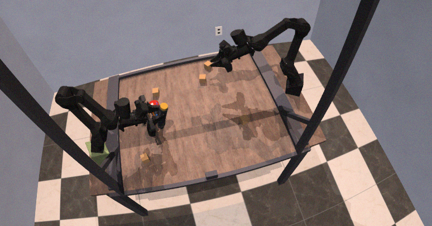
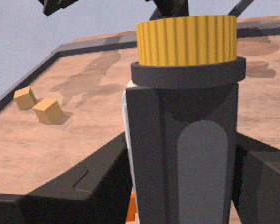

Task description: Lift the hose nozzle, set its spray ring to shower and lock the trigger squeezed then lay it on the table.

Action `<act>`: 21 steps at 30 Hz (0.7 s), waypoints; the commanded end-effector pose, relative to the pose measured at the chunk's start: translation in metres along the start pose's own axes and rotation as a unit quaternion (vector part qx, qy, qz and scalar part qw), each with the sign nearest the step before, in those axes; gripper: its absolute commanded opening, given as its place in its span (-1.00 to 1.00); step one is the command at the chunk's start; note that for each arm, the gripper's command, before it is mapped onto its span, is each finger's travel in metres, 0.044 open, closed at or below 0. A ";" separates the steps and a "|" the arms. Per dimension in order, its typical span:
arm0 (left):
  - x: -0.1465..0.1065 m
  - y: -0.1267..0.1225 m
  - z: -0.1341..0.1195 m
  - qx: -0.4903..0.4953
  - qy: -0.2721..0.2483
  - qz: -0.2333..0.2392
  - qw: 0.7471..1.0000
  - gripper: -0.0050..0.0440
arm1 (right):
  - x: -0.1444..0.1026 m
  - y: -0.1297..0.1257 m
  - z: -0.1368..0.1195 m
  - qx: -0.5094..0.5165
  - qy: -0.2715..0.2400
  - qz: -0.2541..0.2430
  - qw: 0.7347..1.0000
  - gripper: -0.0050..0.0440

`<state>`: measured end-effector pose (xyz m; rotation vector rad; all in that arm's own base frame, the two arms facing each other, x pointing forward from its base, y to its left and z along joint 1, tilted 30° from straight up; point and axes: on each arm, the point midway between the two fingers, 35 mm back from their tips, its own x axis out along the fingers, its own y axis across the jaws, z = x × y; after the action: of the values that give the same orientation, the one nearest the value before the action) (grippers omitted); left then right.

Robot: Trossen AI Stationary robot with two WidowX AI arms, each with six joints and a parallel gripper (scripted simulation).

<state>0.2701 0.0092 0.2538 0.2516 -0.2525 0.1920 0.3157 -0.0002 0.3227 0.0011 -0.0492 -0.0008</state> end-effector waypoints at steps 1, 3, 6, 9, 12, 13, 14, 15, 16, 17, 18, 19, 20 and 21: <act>0.001 0.002 0.007 -0.005 -0.013 0.003 1.000 -0.10 | -0.002 -0.001 0.007 0.002 -0.010 -0.002 1.000 -0.09; 0.002 0.001 0.003 -0.005 -0.013 0.003 1.000 -0.10 | -0.002 -0.001 0.007 0.002 -0.010 -0.002 1.000 -0.09; 0.002 0.001 0.000 -0.005 -0.012 0.002 1.000 -0.10 | -0.002 -0.001 0.007 0.002 -0.010 -0.002 1.000 -0.09; 0.003 0.000 -0.003 -0.005 -0.012 0.003 1.000 -0.10 | -0.002 -0.001 0.007 0.002 -0.010 -0.002 1.000 -0.09; 0.004 0.000 -0.006 -0.005 -0.012 0.002 1.000 -0.10 | -0.002 -0.001 0.007 0.002 -0.010 -0.002 1.000 -0.09; 0.004 0.000 -0.007 -0.005 -0.012 0.002 1.000 -0.10 | -0.002 -0.001 0.007 0.002 -0.010 -0.002 1.000 -0.09; 0.005 0.000 -0.008 -0.005 -0.012 0.002 1.000 -0.10 | -0.002 -0.001 0.007 0.002 -0.010 -0.002 1.000 -0.09; 0.005 -0.001 -0.009 -0.005 -0.012 0.002 1.000 -0.10 | -0.002 -0.001 0.007 0.002 -0.010 -0.002 1.000 -0.09; 0.005 0.000 -0.008 -0.005 -0.012 0.002 1.000 -0.10 | -0.002 -0.001 0.007 0.002 -0.010 -0.002 1.000 -0.09; 0.005 0.000 -0.008 -0.005 -0.012 0.002 1.000 -0.10 | -0.002 -0.001 0.007 0.002 -0.010 -0.002 1.000 -0.09; 0.005 0.000 -0.008 -0.005 -0.012 0.002 1.000 -0.10 | -0.002 -0.001 0.007 0.002 -0.010 -0.002 1.000 -0.09; 0.005 -0.001 -0.010 -0.005 -0.012 0.002 1.000 -0.10 | -0.002 -0.001 0.007 0.002 -0.010 -0.002 1.000 -0.09; 0.006 -0.001 -0.011 -0.005 -0.012 0.002 1.000 -0.10 | -0.002 -0.001 0.007 0.002 -0.010 -0.002 1.000 -0.09; 0.006 -0.001 -0.013 -0.005 -0.011 0.002 1.000 -0.10 | -0.002 -0.001 0.007 0.002 -0.010 -0.002 1.000 -0.09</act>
<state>0.2784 0.0120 0.2403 0.2488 -0.2571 0.1915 0.3157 -0.0002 0.3227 0.0011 -0.0492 -0.0008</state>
